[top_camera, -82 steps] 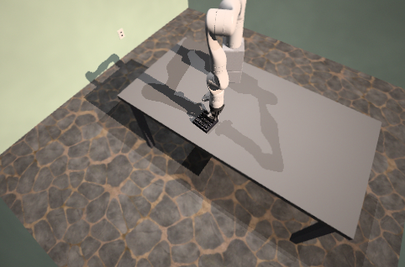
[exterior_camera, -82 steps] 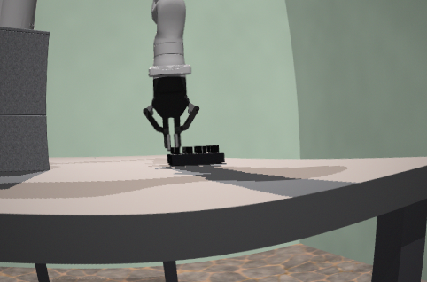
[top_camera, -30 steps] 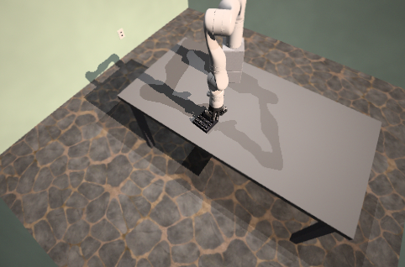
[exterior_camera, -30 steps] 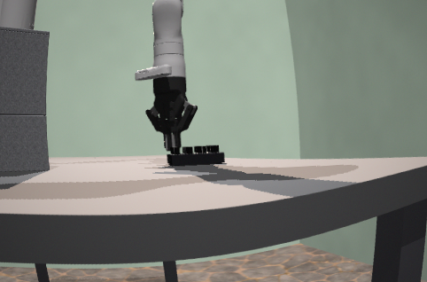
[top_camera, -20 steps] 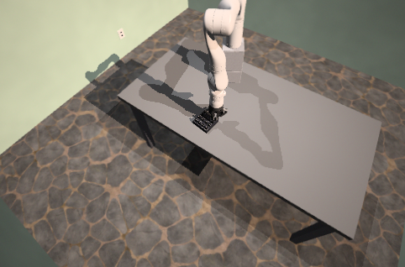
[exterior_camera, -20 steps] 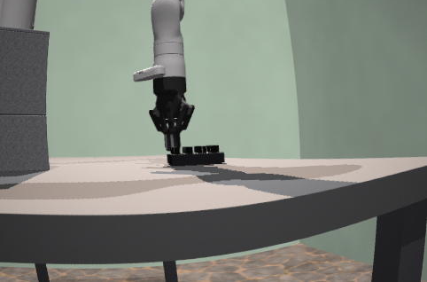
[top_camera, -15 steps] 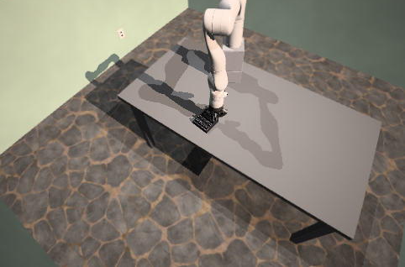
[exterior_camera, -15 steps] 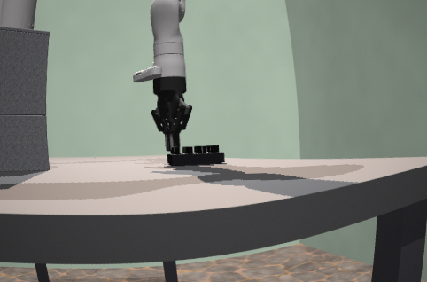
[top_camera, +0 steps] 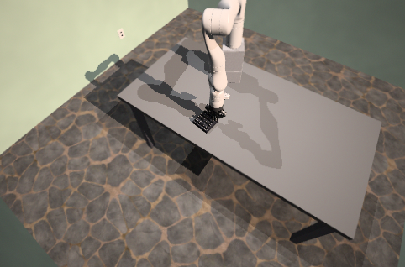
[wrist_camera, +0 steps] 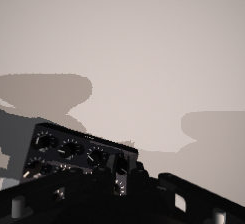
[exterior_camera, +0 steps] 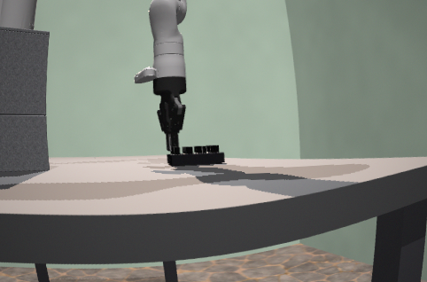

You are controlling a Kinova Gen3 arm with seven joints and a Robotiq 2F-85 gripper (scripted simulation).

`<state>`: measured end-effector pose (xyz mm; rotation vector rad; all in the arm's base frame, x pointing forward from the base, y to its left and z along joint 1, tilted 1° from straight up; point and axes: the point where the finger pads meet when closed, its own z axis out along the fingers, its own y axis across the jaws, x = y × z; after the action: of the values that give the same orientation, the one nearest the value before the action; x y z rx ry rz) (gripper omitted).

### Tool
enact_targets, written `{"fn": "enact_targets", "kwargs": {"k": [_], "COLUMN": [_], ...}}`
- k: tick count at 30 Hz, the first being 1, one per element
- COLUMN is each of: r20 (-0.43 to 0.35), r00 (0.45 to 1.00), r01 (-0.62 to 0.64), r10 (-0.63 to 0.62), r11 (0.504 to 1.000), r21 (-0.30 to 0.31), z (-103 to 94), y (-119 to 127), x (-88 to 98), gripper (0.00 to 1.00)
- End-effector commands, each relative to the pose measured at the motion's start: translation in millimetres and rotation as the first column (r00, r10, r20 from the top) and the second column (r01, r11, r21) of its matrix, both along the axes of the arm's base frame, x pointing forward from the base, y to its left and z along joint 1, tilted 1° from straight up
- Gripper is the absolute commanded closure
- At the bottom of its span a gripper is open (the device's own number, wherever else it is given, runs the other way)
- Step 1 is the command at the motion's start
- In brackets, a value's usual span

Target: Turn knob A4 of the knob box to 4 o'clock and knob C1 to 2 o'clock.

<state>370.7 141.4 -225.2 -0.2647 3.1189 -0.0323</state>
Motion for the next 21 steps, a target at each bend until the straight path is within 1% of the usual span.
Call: {"fn": "enact_targets", "kwargs": {"k": [1,6,21], "r20": [0.002,0.003,0.004], "r00": [0.999,0.995,0.981], "r01": [0.034,0.104,0.195], "r10": [-0.034,-0.104,-0.195], "r11": [0.999,0.995,0.981], "r21": [0.002,0.003,0.004], "z": [0.5,0.5,0.5], "y": [0.3,0.3,0.3], "x": [0.7,0.7,0.7], "gripper": [0.92,0.92,0.92]}}
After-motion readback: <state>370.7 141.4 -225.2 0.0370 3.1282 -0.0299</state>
